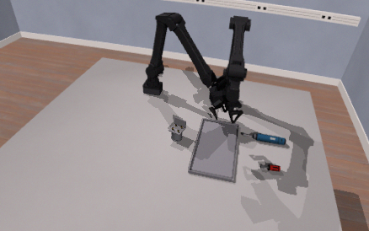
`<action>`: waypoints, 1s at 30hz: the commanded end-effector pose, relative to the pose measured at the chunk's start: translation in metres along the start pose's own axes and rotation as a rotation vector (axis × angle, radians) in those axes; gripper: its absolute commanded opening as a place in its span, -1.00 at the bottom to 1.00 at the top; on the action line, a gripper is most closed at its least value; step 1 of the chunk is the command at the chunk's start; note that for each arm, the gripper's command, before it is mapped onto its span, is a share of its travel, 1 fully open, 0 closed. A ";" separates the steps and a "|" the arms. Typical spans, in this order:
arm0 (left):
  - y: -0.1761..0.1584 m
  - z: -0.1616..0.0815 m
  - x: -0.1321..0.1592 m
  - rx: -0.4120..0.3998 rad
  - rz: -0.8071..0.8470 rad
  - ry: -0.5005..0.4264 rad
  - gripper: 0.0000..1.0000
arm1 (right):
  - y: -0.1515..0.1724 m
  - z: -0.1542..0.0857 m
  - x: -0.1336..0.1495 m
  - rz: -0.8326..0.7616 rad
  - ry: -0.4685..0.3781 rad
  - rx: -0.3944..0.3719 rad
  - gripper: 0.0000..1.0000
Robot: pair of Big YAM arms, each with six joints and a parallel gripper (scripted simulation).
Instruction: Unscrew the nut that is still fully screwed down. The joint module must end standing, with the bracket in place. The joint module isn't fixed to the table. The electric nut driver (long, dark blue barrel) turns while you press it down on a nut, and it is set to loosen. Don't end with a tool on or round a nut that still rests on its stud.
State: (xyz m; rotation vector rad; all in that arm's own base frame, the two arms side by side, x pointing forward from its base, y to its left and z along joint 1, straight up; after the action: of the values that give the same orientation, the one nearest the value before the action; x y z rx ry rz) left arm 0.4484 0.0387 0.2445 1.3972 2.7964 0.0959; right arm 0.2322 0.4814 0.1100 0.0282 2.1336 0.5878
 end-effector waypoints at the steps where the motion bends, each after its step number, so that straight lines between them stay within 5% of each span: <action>1: 0.001 -0.004 0.000 -0.009 -0.001 -0.006 1.00 | 0.004 -0.001 -0.004 0.007 -0.006 -0.007 1.00; 17: 0.001 -0.004 0.000 -0.009 -0.001 -0.006 1.00 | 0.004 -0.001 -0.004 0.007 -0.006 -0.007 1.00; 18: 0.007 -0.013 -0.004 -0.031 -0.002 -0.020 0.65 | 0.013 0.000 -0.010 0.021 -0.018 -0.023 1.00; 30: 0.007 -0.013 -0.004 -0.031 -0.002 -0.020 0.65 | 0.013 0.000 -0.010 0.021 -0.018 -0.023 1.00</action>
State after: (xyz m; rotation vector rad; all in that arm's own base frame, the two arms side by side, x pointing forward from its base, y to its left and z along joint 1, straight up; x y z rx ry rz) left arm 0.4484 0.0387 0.2445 1.3972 2.7964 0.0959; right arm 0.2322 0.4814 0.1100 0.0282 2.1336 0.5878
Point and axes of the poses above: on each arm, the point where the finger pads meet when closed, its own z axis out along the fingers, its own y axis across the jaws, x = y × z, the point moved 8 cm from there along -z, back along the fingers, and after that the axes turned 6 degrees about -z, right-handed, at the moved point
